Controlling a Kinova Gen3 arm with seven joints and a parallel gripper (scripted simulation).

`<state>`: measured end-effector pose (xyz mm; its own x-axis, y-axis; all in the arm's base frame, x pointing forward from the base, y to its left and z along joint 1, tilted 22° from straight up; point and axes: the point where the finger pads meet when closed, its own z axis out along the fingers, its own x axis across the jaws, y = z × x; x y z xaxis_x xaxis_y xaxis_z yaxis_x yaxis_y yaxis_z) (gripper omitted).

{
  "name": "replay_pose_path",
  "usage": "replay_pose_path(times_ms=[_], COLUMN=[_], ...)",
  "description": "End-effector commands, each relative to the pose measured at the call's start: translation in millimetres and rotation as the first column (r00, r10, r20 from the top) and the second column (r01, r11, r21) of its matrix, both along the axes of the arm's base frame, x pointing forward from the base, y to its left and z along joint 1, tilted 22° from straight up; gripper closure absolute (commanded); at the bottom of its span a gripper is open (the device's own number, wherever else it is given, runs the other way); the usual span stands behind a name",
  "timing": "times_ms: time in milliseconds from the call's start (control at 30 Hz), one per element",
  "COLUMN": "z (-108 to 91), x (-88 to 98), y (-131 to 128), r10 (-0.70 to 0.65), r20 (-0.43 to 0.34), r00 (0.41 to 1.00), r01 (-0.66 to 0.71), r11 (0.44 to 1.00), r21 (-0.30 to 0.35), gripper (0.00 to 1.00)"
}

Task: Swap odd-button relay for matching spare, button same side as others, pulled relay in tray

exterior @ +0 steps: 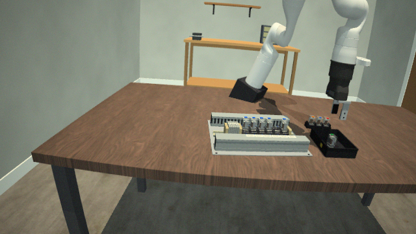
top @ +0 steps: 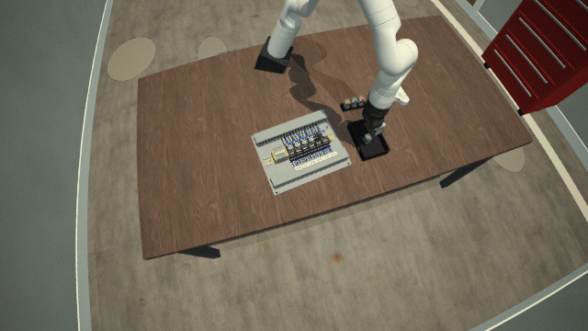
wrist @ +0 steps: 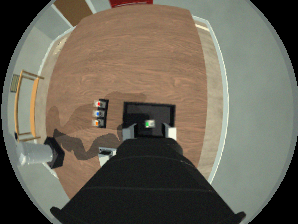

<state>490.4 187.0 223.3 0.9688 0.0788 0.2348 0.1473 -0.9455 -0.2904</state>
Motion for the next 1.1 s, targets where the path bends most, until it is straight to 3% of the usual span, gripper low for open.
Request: replay_pose_path(times_ms=[0, 267, 767, 1067], z=[0.0, -1.3, -8.1, -13.9], x=[-0.1, -0.3, -42.5, -67.6], y=[1, 2, -12, -16], r10=[0.001, 0.001, -0.136, -0.131], r20=[0.001, 0.000, -0.049, -0.053], r00=[1.000, 1.000, 0.990, 0.990], r01=[-0.001, -0.001, 0.137, 0.132], r11=[1.000, 1.000, 0.990, 0.991], r21=[0.000, 0.000, 0.027, 0.030], gripper=[0.00, 0.00, 0.00, 0.00])
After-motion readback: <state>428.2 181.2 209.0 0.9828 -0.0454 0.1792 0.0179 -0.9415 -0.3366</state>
